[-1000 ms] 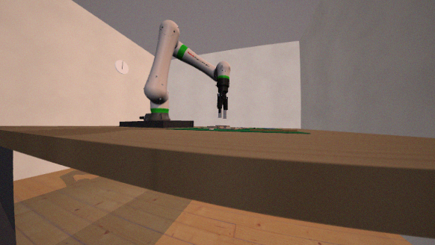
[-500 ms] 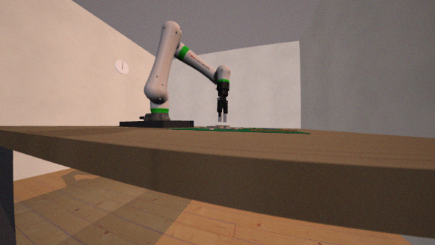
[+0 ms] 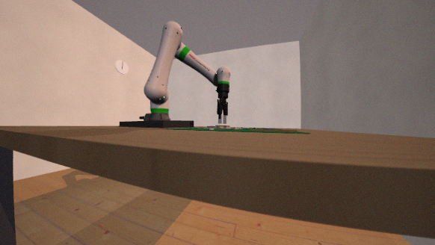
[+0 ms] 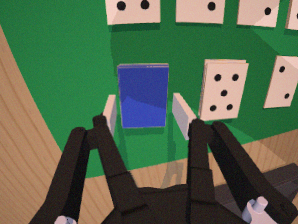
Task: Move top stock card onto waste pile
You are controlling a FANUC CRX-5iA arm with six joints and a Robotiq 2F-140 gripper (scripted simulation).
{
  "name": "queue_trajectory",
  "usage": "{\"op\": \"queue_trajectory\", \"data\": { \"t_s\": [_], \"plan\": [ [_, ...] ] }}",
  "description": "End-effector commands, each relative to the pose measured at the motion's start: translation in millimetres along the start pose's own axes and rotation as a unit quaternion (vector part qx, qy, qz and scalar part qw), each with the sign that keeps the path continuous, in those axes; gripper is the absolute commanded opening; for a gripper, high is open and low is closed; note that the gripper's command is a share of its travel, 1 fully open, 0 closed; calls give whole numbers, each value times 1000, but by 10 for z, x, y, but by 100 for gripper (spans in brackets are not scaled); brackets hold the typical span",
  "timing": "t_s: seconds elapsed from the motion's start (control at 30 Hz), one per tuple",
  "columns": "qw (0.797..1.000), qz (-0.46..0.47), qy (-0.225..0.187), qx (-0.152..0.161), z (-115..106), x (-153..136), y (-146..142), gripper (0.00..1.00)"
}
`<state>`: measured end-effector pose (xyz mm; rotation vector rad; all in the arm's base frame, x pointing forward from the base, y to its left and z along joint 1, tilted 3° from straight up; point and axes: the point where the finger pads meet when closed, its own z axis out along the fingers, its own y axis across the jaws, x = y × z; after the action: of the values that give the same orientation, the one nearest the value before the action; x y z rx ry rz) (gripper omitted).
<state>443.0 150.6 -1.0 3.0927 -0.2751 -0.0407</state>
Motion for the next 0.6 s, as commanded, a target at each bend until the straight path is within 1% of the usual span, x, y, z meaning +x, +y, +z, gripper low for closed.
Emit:
{"op": "queue_trajectory", "data": {
  "t_s": [0.0,0.27,0.3,0.57],
  "plan": [
    [1000,0,0,0,1,2,-1,50],
    [1000,0,0,0,1,2,-1,50],
    [1000,0,0,0,1,2,-1,42],
    [1000,0,0,0,1,2,-1,42]
  ]
}}
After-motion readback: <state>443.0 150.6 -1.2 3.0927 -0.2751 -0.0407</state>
